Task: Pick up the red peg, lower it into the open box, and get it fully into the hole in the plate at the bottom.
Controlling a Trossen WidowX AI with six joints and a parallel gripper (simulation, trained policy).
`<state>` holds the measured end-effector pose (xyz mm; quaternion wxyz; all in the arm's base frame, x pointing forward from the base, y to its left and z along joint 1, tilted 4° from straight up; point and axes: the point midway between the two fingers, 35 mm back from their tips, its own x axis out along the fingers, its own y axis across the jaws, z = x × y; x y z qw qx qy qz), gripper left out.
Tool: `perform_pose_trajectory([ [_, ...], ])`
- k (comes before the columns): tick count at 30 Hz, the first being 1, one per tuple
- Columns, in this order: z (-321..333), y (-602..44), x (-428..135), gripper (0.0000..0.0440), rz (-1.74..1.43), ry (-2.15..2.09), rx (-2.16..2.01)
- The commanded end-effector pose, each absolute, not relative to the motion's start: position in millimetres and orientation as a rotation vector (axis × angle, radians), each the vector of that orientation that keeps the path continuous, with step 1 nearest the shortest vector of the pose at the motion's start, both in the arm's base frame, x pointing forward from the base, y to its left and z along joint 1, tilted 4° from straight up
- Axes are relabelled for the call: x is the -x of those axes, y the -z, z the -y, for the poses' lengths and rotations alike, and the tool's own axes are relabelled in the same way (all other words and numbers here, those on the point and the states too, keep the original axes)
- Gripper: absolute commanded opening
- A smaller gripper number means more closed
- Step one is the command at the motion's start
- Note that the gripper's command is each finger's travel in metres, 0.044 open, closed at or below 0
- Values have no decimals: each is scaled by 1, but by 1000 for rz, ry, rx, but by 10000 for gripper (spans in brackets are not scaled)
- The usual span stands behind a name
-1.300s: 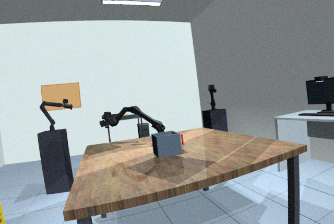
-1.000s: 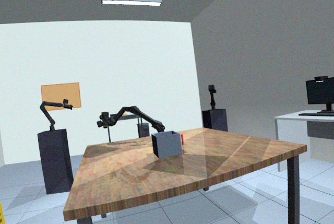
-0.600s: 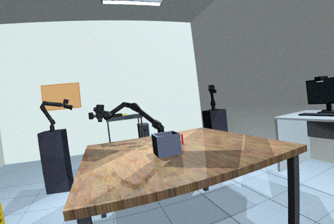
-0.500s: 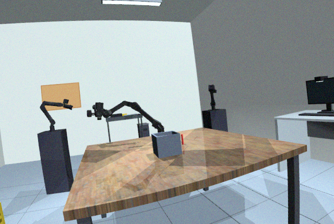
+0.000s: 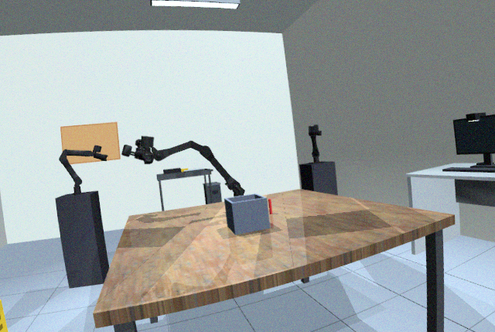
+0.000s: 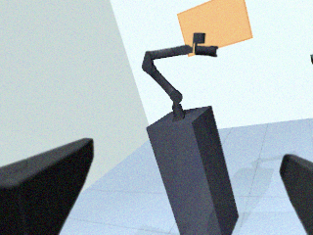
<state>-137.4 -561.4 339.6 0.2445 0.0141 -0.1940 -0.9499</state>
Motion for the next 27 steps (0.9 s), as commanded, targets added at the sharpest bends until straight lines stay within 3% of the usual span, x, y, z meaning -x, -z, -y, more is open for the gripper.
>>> perform_pose_trajectory([
  [1, 559, -362, 110, 440, 621, 2511, -68],
  [27, 490, -468, -92, 440, 1045, 1847, -453],
])
